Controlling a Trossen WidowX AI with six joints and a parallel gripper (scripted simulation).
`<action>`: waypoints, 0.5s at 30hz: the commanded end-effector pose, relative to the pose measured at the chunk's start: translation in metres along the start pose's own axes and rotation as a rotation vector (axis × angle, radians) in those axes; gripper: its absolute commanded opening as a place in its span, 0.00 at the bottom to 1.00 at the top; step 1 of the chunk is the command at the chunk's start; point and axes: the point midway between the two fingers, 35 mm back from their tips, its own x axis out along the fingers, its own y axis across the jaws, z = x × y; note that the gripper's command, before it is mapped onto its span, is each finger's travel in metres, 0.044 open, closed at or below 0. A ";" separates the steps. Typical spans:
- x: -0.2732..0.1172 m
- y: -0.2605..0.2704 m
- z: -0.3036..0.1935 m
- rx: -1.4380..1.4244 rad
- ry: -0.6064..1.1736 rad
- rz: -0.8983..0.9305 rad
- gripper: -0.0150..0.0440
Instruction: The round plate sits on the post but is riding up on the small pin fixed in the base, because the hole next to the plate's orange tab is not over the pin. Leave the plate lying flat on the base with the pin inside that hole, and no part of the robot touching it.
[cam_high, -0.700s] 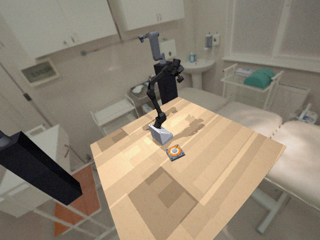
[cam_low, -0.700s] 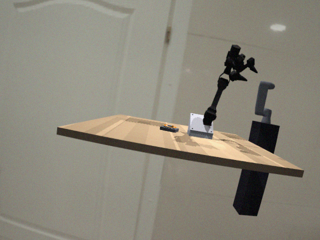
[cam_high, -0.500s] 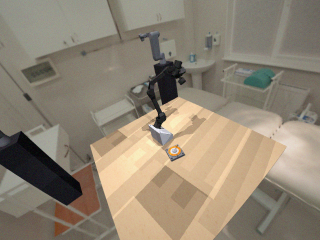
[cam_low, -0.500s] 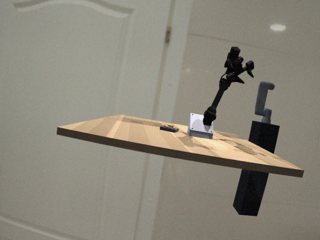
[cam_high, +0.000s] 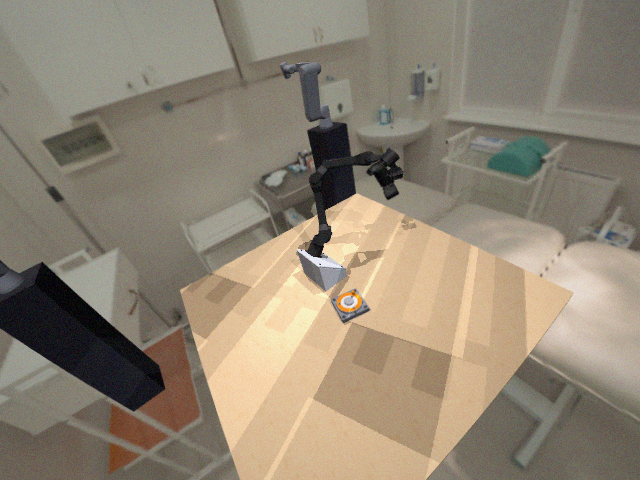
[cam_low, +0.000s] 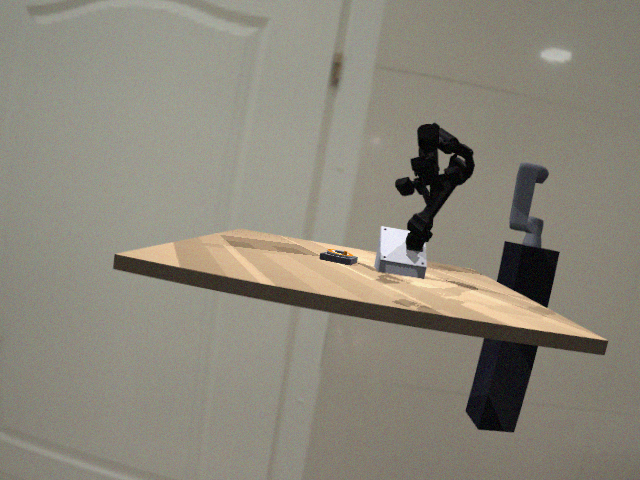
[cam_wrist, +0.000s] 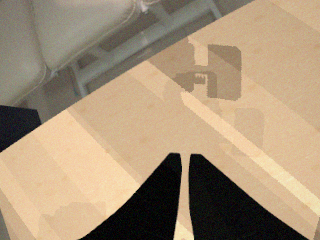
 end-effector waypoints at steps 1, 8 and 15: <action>0.018 -0.073 0.000 0.068 0.031 -0.155 0.25; 0.016 -0.180 -0.019 0.237 0.075 -0.352 0.25; -0.008 -0.277 -0.061 0.414 0.128 -0.500 0.25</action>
